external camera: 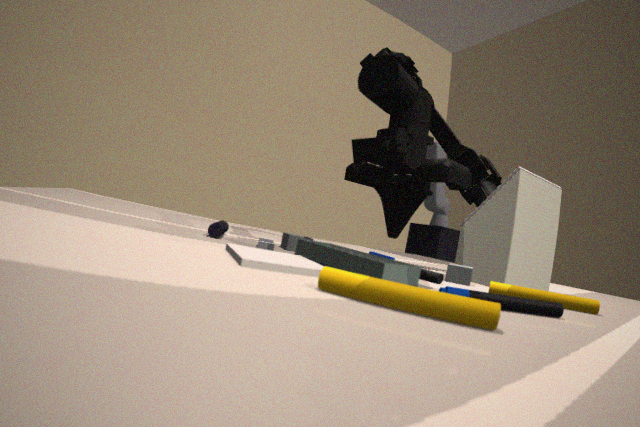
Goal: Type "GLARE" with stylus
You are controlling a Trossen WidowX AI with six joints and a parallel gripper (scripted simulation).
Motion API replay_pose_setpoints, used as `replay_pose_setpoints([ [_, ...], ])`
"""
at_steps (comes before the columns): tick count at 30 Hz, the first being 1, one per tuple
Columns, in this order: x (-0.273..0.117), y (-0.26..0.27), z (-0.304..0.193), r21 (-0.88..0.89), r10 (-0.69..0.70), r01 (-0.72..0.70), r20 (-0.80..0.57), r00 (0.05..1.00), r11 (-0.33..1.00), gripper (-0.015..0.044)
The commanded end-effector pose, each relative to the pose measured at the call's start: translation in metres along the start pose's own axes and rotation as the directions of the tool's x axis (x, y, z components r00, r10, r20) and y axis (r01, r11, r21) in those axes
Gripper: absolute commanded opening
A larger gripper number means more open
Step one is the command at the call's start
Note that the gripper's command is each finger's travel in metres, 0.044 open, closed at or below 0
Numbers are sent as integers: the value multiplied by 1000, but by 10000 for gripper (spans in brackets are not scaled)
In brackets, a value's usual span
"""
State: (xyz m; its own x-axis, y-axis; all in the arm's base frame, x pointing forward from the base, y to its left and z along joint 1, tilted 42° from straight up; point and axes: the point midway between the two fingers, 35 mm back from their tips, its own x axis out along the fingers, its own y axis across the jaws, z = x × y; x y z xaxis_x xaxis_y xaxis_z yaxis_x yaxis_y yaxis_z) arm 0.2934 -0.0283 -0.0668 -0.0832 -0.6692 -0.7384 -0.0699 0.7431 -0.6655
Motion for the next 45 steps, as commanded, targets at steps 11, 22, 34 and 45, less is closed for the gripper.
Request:
replay_pose_setpoints([
  [11, -41, 2, 6, 6, 7, -7, 39, 999, 1000, 0],
  [22, -41, 2, 5, 7, 6, -7, 35, 999, 1000, 0],
  [34, -36, -23, -4, 177, -36, 28, 42, 998, 984, 131],
  [45, -9, -149, -106, 956, -337, 116, -19, 941, 269, 150],
])
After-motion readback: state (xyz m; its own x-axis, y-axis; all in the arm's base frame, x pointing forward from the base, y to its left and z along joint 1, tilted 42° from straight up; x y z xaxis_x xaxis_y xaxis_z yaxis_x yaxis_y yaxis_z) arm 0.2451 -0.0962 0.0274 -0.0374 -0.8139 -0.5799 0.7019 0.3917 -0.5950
